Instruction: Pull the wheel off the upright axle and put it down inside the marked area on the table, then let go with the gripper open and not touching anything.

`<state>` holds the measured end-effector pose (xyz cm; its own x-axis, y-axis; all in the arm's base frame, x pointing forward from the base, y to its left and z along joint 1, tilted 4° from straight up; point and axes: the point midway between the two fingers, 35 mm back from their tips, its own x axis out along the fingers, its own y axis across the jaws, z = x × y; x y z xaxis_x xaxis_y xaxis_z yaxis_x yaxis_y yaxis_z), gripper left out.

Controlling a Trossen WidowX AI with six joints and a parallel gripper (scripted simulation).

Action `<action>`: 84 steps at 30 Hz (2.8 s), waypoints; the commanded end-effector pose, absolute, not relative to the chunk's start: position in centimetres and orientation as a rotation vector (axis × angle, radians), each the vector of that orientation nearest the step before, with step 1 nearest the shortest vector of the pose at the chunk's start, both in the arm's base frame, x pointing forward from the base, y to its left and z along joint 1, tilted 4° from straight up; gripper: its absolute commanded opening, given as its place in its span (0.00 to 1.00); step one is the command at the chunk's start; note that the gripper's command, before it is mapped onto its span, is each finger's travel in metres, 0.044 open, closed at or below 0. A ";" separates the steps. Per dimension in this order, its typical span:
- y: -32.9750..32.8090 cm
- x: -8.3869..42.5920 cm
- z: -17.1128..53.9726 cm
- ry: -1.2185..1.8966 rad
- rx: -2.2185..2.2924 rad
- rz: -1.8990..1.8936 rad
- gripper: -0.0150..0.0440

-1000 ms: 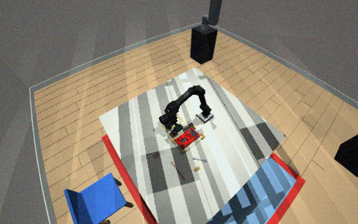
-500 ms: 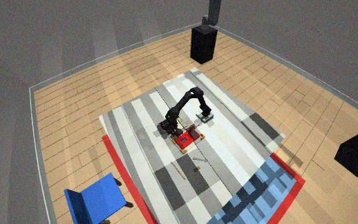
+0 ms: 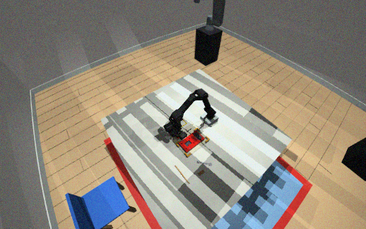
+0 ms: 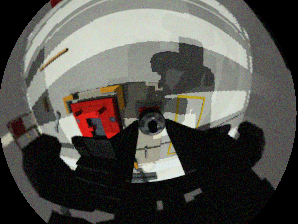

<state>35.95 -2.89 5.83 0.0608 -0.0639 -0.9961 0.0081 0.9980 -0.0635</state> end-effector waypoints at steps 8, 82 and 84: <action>-2.9 35.9 6.1 1.511 -0.046 -0.056 0.25; -2.7 35.8 8.5 1.508 -0.044 -0.053 0.25; -2.7 35.8 8.6 1.508 -0.043 -0.053 0.25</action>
